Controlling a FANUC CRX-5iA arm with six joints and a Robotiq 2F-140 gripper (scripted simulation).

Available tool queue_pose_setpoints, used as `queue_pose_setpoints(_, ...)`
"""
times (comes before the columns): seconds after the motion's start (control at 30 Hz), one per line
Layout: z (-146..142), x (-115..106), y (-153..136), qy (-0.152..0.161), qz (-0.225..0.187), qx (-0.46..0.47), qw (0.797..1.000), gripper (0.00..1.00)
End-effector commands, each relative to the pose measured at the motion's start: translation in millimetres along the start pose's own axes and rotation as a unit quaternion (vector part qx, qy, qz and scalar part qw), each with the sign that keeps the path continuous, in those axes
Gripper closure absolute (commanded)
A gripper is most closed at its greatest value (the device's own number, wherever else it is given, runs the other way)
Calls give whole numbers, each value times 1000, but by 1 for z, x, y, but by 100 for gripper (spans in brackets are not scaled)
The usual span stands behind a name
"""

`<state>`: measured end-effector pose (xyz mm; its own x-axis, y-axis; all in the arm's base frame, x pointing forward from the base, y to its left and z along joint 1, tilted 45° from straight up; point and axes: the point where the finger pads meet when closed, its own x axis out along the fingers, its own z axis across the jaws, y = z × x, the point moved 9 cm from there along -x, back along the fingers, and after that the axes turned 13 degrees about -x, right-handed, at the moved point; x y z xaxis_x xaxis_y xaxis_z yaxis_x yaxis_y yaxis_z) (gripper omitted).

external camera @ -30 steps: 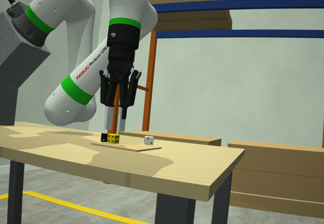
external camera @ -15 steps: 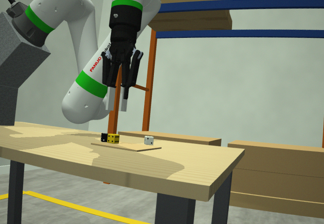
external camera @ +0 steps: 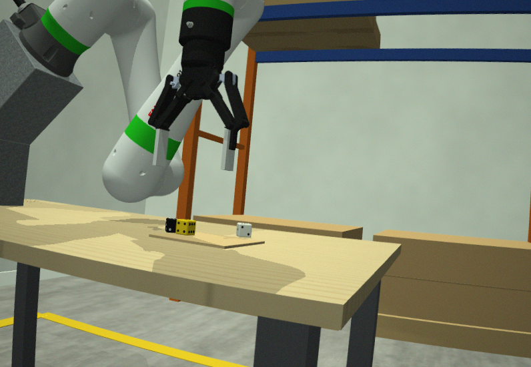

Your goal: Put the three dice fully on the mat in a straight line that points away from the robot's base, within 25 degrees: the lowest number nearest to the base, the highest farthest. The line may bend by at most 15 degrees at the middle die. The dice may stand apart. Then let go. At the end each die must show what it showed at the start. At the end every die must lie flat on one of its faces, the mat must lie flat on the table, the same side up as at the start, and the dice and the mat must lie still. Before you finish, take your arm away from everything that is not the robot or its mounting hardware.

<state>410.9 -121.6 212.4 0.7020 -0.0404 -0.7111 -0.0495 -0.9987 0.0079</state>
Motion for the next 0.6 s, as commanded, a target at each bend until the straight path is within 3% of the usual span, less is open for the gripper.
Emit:
queue_pose_setpoints(0.0, 0, 0, 0, 0, 0, 0, 1000, 0)
queue_pose_setpoints(0.27, -1, 0, -2, 0, 0, 7, 1000, 0)
queue_pose_setpoints(0.4, -19, 6, -28, -1, -5, 103, 995, 0)
queue_pose_setpoints(0.53, -22, 7, -32, -1, -5, 119, 993, 0)
queue_pose_setpoints(0.57, -30, 9, -46, -2, -6, 165, 986, 0)
